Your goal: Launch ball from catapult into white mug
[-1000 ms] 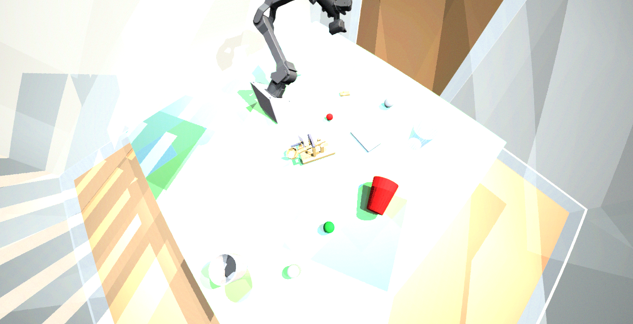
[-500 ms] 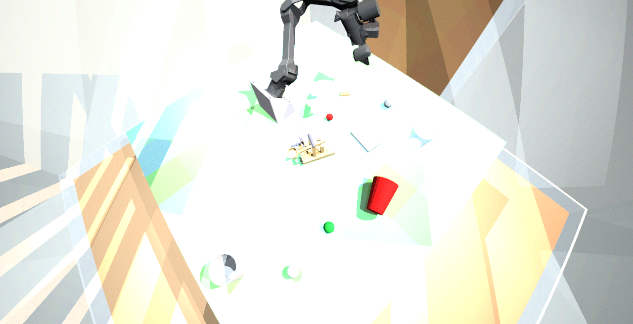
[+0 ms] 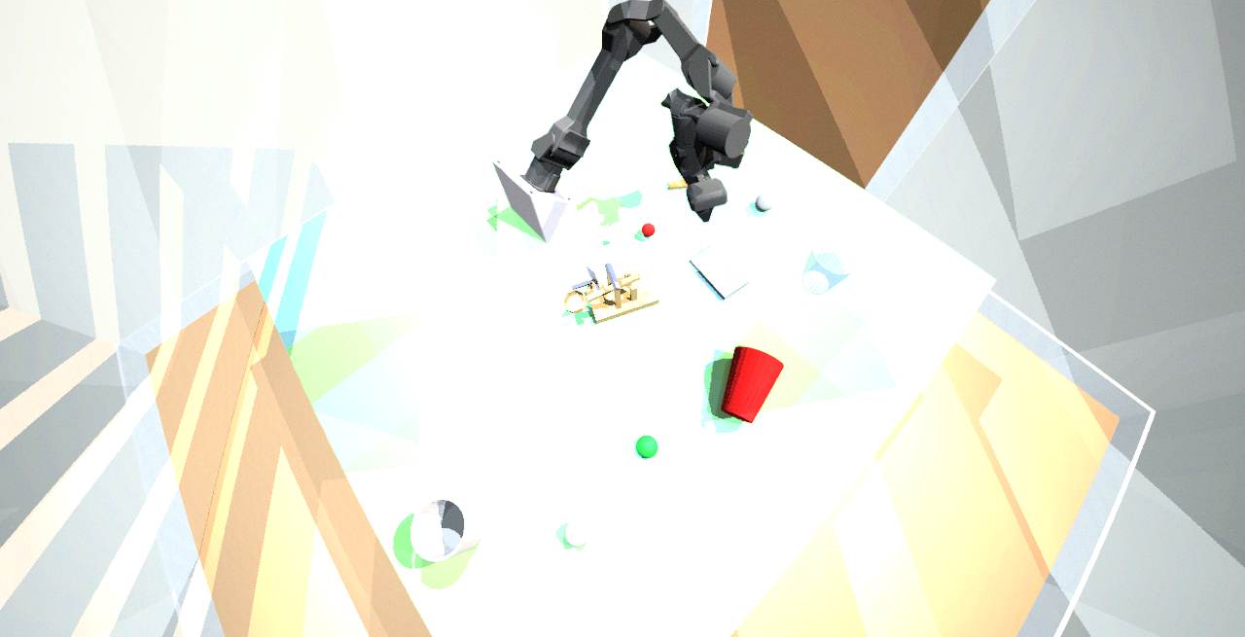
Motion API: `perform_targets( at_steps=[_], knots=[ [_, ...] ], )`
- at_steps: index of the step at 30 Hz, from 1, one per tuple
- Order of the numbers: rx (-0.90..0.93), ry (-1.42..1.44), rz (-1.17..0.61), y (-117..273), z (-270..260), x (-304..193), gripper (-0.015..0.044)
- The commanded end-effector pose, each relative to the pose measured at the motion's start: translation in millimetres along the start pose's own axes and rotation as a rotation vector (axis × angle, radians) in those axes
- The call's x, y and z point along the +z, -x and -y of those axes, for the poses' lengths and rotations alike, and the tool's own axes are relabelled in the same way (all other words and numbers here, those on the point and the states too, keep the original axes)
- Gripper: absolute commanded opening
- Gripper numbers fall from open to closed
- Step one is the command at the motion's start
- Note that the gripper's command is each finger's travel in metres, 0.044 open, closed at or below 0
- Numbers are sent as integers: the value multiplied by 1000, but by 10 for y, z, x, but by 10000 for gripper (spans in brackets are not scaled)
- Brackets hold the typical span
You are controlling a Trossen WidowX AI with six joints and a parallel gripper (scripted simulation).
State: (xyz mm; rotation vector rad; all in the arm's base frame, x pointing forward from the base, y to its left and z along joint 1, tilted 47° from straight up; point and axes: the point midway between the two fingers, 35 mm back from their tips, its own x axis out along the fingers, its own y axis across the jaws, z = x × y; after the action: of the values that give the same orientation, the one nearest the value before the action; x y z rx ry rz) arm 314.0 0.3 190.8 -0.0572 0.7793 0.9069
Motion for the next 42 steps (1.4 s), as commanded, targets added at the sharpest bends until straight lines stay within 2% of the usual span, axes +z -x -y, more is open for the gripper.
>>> perform_targets(
  at_steps=[1,7,10,17,22,42],
  knots=[
    [59,74,-96,-161,399,-571,440],
    [181,173,-153,-319,670,-1308,440],
    [204,191,-155,-360,770,-1425,440],
    [206,192,-155,-389,773,-1438,440],
    [207,192,-153,-814,668,-1512,440],
    [206,192,-153,-1059,624,-1552,440]
  ],
)
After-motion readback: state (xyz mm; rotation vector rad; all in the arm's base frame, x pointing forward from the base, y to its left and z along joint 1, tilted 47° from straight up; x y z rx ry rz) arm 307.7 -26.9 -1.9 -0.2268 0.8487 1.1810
